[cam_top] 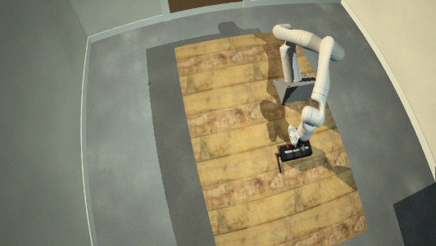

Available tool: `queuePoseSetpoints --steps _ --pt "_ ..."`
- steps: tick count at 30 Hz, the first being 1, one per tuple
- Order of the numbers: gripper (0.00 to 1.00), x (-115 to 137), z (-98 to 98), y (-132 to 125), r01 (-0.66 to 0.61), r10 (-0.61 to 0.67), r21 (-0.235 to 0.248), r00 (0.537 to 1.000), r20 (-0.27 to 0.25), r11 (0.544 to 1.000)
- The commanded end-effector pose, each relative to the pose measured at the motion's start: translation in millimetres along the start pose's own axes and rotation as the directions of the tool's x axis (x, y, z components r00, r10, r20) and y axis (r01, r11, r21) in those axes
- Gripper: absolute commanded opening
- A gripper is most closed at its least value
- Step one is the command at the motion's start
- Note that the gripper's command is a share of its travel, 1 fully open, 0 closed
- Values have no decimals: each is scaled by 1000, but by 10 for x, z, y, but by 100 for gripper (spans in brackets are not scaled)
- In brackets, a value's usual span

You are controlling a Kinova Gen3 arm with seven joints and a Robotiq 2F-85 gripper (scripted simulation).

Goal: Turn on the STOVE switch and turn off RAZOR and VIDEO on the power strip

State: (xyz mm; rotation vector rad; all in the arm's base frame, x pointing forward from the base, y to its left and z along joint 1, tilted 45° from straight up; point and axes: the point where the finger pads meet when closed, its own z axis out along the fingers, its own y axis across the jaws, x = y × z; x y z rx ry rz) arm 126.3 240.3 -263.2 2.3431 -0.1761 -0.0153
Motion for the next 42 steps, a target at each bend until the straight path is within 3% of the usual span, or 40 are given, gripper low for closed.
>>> queuePoseSetpoints --steps 1,42 --pt "0 0 -3 -4 0 0 2 1000 0 1000" --pt "0 0 63 -4 0 0 2 1000 0 1000"
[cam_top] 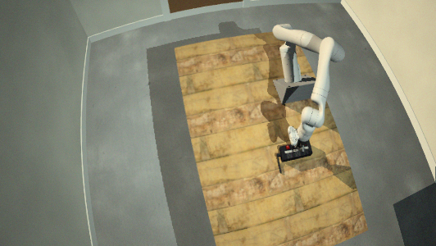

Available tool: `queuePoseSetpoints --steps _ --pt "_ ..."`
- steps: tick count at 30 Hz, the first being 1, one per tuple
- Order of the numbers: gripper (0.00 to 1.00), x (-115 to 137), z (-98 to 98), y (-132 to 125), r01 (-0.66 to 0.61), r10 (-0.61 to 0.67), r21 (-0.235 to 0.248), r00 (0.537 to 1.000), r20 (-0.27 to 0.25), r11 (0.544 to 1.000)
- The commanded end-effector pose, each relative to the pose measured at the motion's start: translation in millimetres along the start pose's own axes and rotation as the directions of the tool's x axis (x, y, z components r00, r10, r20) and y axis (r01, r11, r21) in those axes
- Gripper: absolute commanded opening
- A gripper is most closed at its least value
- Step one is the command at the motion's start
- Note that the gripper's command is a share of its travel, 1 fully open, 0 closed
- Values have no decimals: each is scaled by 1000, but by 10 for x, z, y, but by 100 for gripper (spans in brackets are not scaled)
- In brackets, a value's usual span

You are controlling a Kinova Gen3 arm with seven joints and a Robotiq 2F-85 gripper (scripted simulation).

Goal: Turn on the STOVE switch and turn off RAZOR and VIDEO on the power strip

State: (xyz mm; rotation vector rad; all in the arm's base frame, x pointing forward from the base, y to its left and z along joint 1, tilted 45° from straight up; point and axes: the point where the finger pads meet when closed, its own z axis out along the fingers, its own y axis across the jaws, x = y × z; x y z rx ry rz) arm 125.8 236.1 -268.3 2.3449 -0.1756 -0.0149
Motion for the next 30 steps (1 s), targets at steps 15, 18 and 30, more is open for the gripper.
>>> queuePoseSetpoints --steps 15,18,30 --pt "0 1 -304 1 0 0 0 1000 0 1000" --pt "0 1 -325 1 0 0 0 1000 0 1000" --pt "0 1 -382 1 0 0 0 1000 0 1000"
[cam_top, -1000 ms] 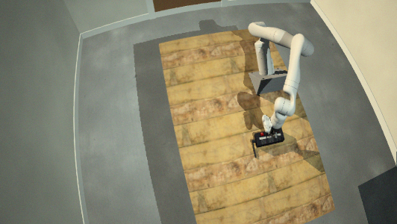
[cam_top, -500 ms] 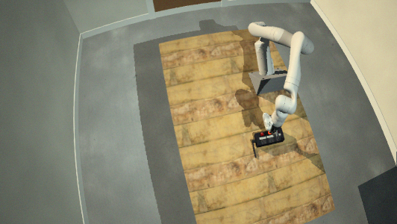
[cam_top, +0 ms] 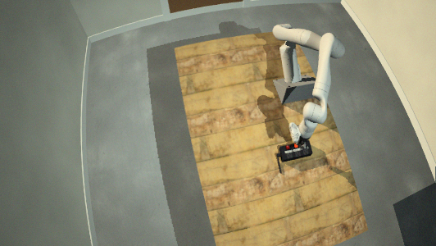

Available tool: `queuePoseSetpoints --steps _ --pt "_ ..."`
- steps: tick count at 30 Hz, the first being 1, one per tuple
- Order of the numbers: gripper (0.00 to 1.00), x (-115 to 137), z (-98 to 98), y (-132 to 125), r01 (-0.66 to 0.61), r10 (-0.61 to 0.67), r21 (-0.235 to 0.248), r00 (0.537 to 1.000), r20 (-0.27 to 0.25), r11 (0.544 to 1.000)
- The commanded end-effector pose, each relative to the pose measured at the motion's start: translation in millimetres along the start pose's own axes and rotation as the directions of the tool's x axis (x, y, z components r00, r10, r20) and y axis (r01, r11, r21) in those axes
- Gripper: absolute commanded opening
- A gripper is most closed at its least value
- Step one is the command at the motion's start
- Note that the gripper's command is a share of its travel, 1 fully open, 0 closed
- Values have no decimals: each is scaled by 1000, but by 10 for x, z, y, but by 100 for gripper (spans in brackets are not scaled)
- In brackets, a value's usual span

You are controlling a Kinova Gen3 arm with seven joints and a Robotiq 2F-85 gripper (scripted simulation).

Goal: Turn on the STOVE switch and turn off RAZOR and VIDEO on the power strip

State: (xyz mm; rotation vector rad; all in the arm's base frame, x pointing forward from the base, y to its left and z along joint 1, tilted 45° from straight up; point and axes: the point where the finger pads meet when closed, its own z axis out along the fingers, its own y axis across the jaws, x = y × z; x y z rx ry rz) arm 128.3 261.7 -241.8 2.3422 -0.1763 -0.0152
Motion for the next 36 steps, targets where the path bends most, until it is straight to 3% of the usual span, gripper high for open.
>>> queuePoseSetpoints --steps 1,12,13,22,36 --pt "0 -1 -13 -6 0 0 3 1000 0 1000" --pt "0 -1 -13 -6 0 0 3 1000 0 1000" --pt "100 -1 -14 -6 0 0 3 1000 0 1000" --pt "100 -1 -140 -6 0 0 3 1000 0 1000" --pt "100 -1 -884 -4 0 0 3 1000 0 1000"
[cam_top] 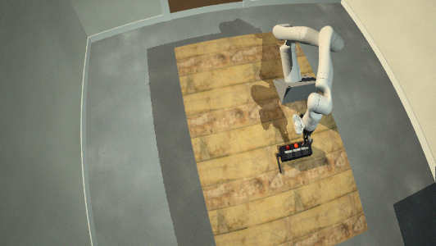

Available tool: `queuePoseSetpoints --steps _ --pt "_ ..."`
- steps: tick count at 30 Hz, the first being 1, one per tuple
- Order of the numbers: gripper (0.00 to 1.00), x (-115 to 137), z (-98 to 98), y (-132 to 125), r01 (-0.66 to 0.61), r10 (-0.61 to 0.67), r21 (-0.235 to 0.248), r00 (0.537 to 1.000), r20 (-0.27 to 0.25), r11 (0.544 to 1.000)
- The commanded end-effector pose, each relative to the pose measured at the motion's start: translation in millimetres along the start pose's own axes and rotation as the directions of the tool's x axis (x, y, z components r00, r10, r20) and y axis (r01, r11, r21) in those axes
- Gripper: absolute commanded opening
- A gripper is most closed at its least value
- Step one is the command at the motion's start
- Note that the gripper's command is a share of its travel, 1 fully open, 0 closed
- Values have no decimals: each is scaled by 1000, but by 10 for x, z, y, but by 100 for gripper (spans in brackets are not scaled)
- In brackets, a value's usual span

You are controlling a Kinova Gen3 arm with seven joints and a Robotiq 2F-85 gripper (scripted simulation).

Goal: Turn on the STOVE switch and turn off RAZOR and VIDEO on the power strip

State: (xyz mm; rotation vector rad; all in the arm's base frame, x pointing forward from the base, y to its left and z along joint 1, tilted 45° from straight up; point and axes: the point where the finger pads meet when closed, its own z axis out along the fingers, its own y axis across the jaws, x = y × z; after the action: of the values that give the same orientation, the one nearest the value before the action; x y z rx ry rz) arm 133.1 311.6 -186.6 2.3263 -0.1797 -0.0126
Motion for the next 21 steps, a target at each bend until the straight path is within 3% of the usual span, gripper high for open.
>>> queuePoseSetpoints --steps 1,7,21 --pt "100 -7 -140 -43 5 -5 18 1000 1 1000" --pt "100 -6 -245 -41 5 -5 18 1000 1 1000" --pt "100 -6 -253 -41 5 -5 18 1000 1 1000"
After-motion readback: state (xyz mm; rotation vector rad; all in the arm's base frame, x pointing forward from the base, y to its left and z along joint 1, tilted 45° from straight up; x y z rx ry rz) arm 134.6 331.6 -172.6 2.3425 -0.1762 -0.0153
